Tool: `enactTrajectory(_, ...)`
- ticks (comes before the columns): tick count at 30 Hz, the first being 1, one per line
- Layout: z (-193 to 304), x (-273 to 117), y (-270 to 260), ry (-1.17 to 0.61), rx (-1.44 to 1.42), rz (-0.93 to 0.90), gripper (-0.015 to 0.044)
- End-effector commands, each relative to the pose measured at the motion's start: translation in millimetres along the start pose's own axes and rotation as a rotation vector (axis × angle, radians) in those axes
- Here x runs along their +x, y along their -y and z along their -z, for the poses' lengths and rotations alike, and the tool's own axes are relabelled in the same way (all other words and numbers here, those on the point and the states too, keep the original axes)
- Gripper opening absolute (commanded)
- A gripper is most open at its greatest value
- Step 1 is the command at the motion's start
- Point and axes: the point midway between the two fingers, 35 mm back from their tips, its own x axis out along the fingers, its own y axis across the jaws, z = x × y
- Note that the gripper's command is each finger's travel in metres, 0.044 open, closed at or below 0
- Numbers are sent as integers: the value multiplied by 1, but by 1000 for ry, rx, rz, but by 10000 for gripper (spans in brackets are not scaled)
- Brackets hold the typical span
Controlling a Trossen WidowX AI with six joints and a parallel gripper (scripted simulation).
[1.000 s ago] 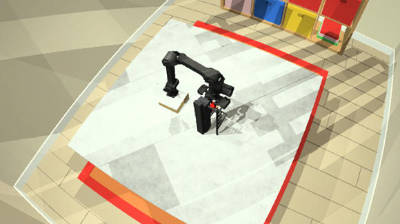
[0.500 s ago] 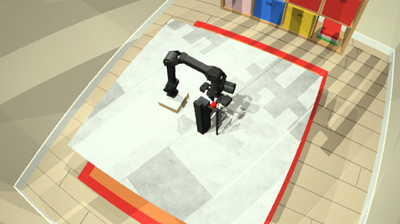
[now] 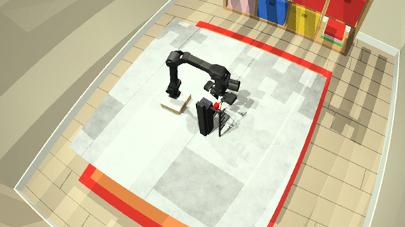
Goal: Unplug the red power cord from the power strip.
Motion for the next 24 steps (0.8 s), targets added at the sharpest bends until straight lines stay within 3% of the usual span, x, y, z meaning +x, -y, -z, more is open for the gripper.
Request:
enactTrajectory(1, 1, 0, 0, -4, -2, -1, 160)
enactTrajectory(24, 19, -9, 1, -3, -16, 3, 160)
